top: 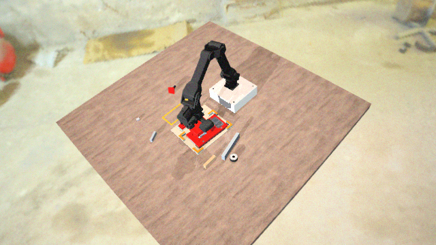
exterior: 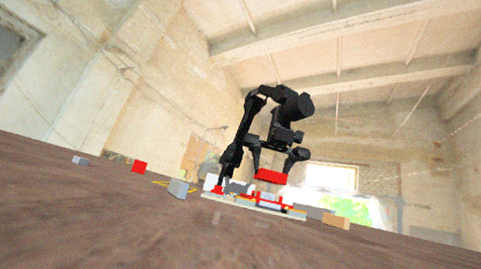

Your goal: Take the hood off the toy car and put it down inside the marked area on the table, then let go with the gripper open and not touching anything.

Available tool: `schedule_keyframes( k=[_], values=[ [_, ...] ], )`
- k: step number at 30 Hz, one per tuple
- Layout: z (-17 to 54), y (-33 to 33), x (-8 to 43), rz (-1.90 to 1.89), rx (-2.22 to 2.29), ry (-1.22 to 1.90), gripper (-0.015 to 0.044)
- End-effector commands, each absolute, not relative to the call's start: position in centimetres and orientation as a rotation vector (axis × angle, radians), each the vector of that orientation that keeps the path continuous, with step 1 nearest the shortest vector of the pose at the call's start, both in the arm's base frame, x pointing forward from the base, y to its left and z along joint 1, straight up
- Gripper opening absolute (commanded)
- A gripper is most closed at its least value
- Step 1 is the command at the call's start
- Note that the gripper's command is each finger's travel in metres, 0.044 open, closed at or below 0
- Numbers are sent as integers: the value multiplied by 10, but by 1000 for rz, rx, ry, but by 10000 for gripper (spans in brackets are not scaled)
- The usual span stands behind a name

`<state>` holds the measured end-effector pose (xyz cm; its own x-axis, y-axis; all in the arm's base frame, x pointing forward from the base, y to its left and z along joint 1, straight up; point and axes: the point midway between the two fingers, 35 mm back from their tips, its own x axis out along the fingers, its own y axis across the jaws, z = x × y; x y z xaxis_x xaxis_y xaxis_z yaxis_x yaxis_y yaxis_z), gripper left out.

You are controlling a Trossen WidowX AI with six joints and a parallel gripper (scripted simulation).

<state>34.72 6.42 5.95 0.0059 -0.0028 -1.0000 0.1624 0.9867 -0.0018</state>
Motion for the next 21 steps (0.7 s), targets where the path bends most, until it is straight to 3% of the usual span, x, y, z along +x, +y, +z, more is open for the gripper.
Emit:
schedule_keyframes(
  k=[1,21],
  values=[
    [85,65,350,-123,132,1531,0],
    [79,-5,349,-127,128,1539,0]
  ],
)
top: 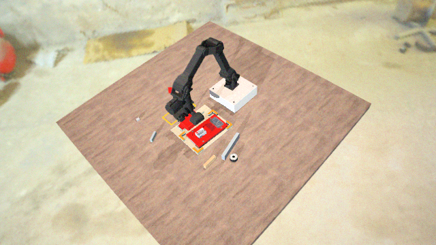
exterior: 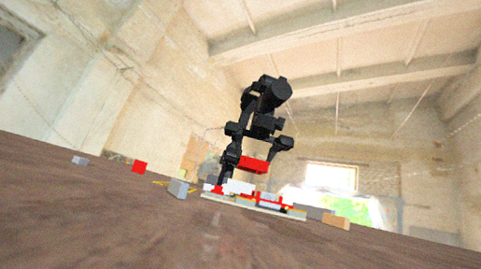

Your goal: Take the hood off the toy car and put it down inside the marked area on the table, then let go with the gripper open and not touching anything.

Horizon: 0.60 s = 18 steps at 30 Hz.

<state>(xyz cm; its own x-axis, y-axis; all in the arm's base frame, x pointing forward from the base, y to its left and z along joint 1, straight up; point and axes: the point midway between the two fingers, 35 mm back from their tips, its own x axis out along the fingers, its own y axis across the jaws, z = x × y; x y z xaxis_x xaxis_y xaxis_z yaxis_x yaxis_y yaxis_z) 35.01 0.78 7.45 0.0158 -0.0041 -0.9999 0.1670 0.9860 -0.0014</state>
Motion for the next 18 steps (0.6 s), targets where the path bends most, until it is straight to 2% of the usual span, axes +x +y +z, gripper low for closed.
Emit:
schedule_keyframes(
  k=[1,18],
  values=[
    [79,-10,348,-127,127,1538,0],
    [82,-84,330,-132,123,1535,0]
  ],
)
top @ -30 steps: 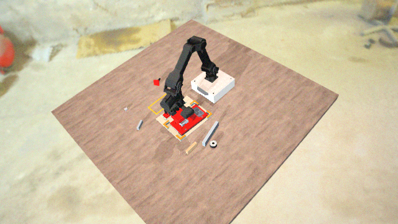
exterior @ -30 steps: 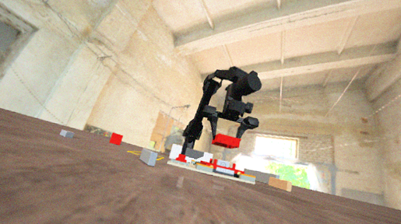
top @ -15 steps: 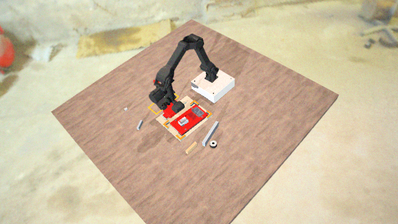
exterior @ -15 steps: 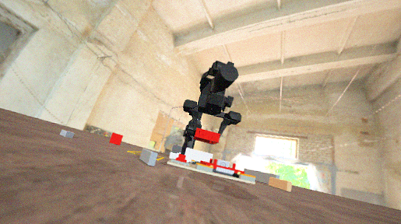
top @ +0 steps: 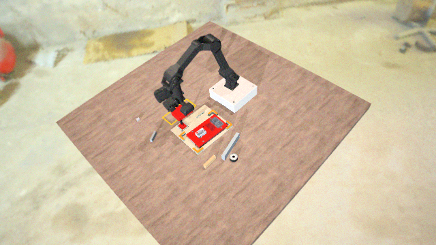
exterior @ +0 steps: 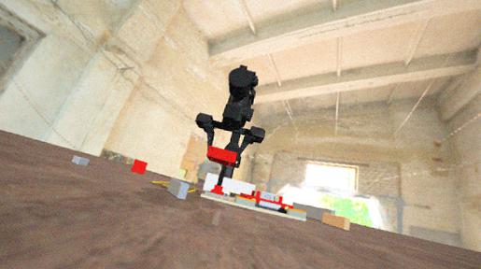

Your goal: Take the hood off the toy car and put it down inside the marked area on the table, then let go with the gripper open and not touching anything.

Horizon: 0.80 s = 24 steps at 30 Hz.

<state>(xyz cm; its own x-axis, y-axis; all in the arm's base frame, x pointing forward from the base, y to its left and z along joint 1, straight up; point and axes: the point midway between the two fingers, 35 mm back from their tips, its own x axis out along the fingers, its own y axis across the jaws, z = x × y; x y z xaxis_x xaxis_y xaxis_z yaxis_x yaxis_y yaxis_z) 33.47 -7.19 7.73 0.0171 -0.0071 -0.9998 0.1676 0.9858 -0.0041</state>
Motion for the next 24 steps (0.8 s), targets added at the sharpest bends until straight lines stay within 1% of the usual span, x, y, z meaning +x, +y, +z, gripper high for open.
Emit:
schedule_keyframes(
  k=[1,18,24],
  values=[
    [82,-88,329,-132,123,1535,0],
    [84,-154,294,-138,117,1534,0],
    [84,-159,291,-138,117,1534,0]
  ],
)
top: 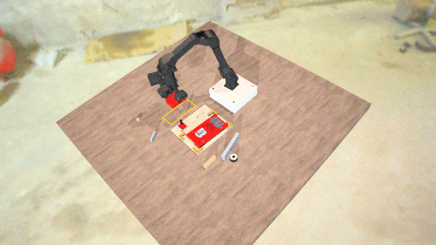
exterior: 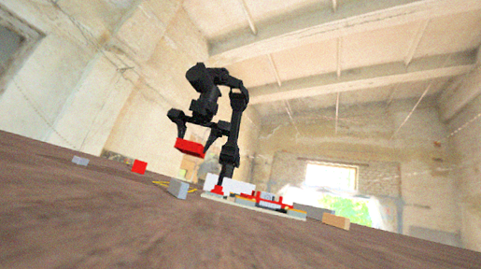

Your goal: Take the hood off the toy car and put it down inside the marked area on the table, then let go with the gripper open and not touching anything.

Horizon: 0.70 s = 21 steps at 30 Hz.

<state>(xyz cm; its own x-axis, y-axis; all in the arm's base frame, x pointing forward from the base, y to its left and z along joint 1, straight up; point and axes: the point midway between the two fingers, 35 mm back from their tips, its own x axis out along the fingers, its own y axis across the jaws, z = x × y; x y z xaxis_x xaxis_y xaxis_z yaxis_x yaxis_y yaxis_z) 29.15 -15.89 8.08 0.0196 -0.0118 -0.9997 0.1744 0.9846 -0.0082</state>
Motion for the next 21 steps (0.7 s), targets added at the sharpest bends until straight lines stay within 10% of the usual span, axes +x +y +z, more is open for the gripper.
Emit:
schedule_keyframes(
  k=[1,21],
  values=[
    [83,-159,291,-138,117,1534,0],
    [68,-160,293,-138,117,1534,0]
  ],
)
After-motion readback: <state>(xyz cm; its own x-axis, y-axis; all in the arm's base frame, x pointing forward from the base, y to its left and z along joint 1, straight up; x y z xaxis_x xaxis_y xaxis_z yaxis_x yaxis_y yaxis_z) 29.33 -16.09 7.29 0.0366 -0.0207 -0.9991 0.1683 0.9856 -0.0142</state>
